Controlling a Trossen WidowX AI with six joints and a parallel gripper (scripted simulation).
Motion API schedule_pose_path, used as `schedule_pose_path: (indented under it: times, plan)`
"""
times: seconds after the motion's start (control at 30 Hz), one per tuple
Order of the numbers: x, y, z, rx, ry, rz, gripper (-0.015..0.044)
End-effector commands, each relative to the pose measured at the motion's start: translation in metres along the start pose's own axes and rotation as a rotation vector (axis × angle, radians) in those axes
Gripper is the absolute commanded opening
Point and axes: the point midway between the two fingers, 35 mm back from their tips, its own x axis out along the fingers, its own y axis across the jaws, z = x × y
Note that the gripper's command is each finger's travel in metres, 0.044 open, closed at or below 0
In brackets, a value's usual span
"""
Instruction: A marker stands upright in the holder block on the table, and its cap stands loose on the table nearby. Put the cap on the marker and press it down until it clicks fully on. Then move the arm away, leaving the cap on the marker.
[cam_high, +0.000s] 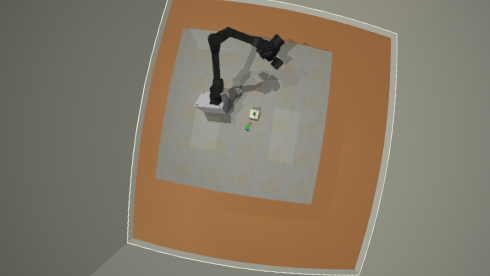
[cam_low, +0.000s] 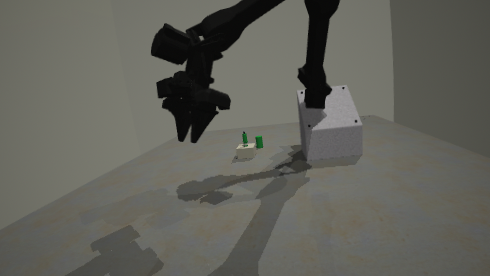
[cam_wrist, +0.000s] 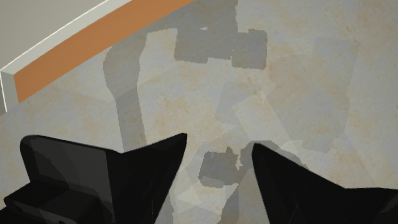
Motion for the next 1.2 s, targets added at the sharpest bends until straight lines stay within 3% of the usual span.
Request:
schedule_pose_path:
  times: [0.0,0.27,0.53,0.9,1.17]
  plan:
    - [-0.004,-0.056,-0.028,0.018,0.053,-0.092,0.0242]
    - [-0.035,-0.167,-0.121,0.076,0.204,-0.24,0.0242]
    - [-0.085,-0.229,-0.242,0.169,0.352,-0.274,0.0242]
    - [-0.14,-0.217,-0.419,0.312,0.416,-0.117,0.0242]
    - [-0.13,-0.21,-0.429,0.319,0.409,-0.1,0.0242]
